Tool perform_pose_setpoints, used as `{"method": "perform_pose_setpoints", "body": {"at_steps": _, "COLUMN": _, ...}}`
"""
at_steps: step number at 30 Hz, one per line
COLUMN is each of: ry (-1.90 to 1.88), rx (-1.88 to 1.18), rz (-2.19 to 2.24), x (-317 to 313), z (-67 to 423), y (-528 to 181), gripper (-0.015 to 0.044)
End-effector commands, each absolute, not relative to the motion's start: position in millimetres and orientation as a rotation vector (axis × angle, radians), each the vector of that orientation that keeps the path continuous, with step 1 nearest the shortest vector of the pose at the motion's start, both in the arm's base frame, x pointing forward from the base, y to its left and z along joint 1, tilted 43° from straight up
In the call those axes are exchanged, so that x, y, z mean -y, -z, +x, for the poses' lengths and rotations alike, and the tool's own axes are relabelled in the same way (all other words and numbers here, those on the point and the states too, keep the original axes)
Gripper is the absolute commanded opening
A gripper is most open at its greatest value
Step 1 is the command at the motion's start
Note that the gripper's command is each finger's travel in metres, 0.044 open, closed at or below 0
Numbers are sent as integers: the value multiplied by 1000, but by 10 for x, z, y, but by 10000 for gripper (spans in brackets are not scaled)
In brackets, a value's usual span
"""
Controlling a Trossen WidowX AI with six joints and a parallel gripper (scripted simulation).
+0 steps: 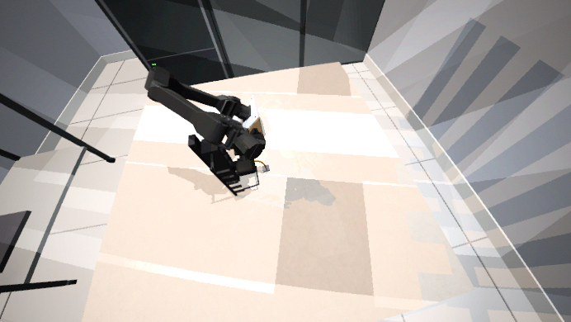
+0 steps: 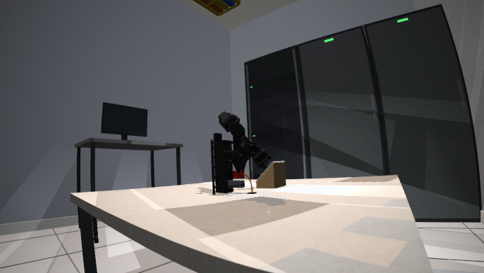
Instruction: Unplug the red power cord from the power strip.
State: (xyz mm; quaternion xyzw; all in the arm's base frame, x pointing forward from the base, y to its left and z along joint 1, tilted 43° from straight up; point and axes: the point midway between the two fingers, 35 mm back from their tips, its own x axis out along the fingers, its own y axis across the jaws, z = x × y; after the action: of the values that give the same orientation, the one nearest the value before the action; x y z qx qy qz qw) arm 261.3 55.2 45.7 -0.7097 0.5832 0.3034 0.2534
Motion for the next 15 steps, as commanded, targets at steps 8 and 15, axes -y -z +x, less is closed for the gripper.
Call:
{"method": "perform_pose_setpoints", "body": {"at_steps": 8, "ry": -832, "rx": -1574, "rz": -1924, "x": -721, "z": 2601, "y": -325, "gripper": 0}}
{"method": "perform_pose_setpoints", "body": {"at_steps": 15, "ry": -834, "rx": -1572, "rz": -1924, "x": -812, "z": 2585, "y": -255, "gripper": 0}}
